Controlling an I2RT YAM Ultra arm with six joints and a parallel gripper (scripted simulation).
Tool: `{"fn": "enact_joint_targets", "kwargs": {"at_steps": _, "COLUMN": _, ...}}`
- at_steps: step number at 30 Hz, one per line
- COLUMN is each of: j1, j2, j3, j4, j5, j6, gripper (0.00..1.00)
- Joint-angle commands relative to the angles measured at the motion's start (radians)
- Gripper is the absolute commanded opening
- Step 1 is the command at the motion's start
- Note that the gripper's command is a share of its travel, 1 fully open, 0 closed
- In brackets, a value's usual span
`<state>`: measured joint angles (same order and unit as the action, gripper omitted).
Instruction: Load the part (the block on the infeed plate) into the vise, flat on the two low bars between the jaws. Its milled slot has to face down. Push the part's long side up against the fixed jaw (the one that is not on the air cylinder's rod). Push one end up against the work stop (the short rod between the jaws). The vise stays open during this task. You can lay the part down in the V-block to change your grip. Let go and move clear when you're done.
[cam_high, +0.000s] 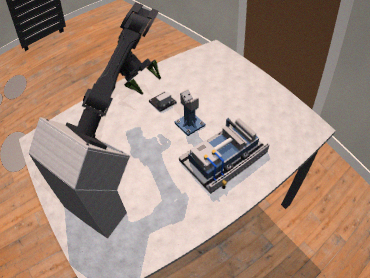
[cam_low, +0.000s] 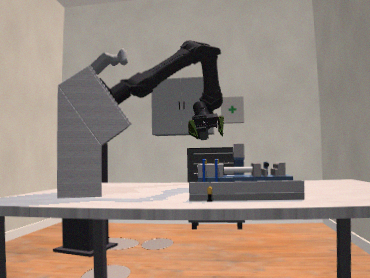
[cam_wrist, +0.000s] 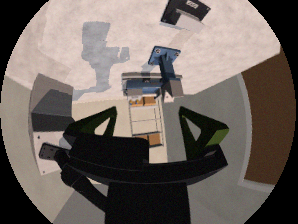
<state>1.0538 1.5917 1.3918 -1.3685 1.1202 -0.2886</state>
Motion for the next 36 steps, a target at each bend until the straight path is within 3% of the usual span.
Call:
{"fn": "enact_joint_targets", "kwargs": {"at_steps": 1, "j1": 0.010, "j2": -0.019, "j3": 0.007, "j4": -0.004, "j5": 0.005, "j6": 0.001, "gripper": 1.00}}
{"fn": "enact_joint_targets", "kwargs": {"at_steps": 19, "j1": -0.011, "j2": -0.028, "j3": 0.016, "j4": 0.014, "j5": -0.013, "j6": -0.011, "gripper": 1.00}}
{"fn": "enact_joint_targets", "kwargs": {"at_steps": 32, "j1": -0.171, "j2": -0.187, "j3": 0.121, "j4": 0.228, "j5": -0.425, "j6": -0.374, "gripper": 1.00}}
{"fn": "enact_joint_targets", "kwargs": {"at_steps": 34, "j1": -0.171, "j2": -0.187, "j3": 0.121, "j4": 0.228, "j5": -0.425, "j6": -0.374, "gripper": 1.00}}
{"fn": "enact_joint_targets", "kwargs": {"at_steps": 36, "j1": -0.209, "j2": -0.227, "j3": 0.134, "j4": 0.280, "j5": -0.520, "j6": -0.458, "gripper": 1.00}}
